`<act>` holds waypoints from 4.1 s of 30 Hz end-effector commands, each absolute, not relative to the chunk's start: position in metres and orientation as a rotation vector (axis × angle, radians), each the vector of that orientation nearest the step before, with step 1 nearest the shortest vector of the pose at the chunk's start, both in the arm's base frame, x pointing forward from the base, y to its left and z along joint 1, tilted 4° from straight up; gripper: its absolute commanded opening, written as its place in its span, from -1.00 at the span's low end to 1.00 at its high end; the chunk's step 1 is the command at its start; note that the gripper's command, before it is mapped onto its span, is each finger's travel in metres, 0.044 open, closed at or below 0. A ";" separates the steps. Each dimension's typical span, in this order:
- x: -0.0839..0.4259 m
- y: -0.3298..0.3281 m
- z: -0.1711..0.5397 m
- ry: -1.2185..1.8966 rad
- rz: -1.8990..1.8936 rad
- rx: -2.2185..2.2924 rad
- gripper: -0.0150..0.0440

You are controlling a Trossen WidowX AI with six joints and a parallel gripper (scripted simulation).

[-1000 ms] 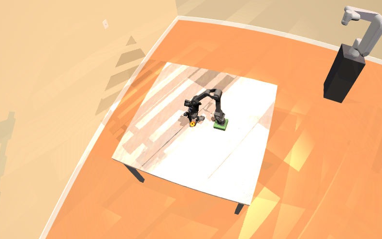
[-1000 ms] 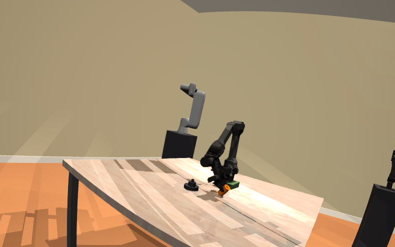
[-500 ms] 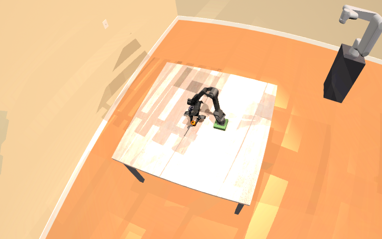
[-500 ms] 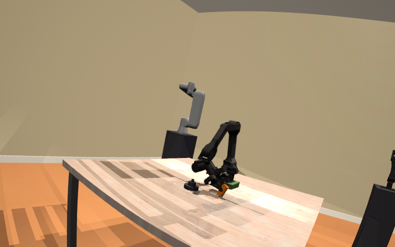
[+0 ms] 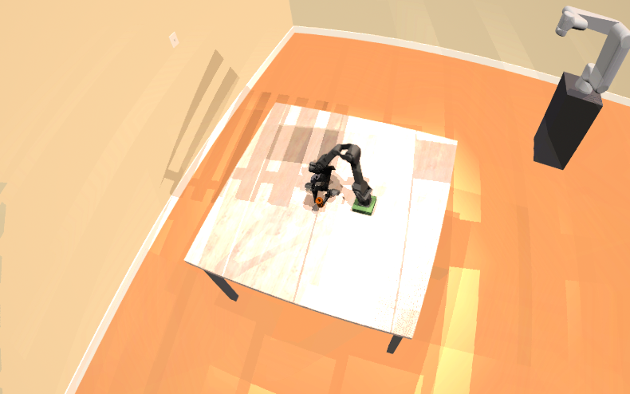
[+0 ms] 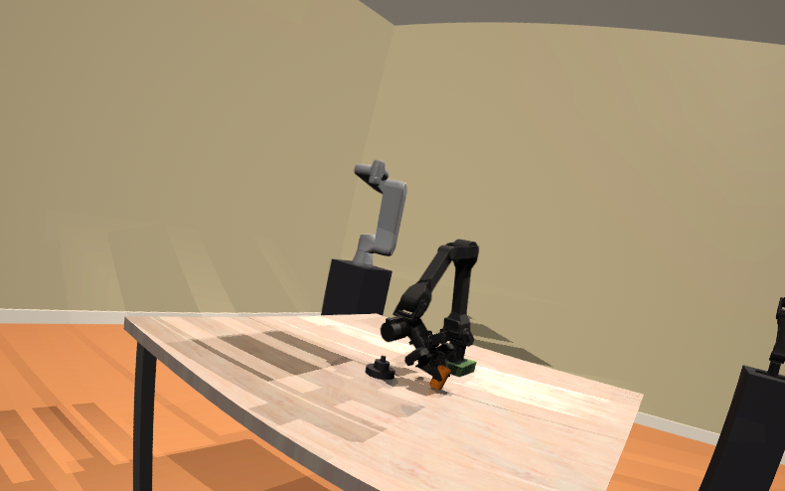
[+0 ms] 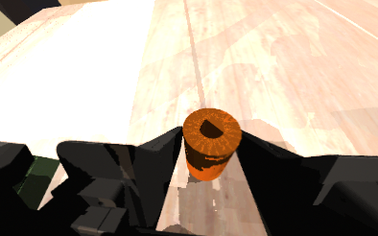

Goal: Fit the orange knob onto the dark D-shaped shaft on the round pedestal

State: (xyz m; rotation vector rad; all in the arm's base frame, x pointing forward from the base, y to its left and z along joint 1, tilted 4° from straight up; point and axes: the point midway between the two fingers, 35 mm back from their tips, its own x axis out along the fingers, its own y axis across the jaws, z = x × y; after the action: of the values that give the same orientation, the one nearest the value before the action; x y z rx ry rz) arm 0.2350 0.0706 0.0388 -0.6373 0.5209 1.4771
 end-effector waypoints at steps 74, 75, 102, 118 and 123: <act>0.227 0.073 0.141 1.354 0.759 -0.864 1.00; 0.227 0.073 0.141 1.379 0.687 -0.787 1.00; 0.230 0.072 0.107 1.490 0.000 -0.045 1.00; 0.234 0.072 0.080 1.490 0.000 -0.046 1.00; 0.235 0.072 0.071 1.490 0.000 -0.046 1.00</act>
State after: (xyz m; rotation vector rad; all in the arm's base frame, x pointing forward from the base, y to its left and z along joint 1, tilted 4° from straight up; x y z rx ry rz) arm 0.2349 0.0730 0.0765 -0.0391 1.4878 0.0030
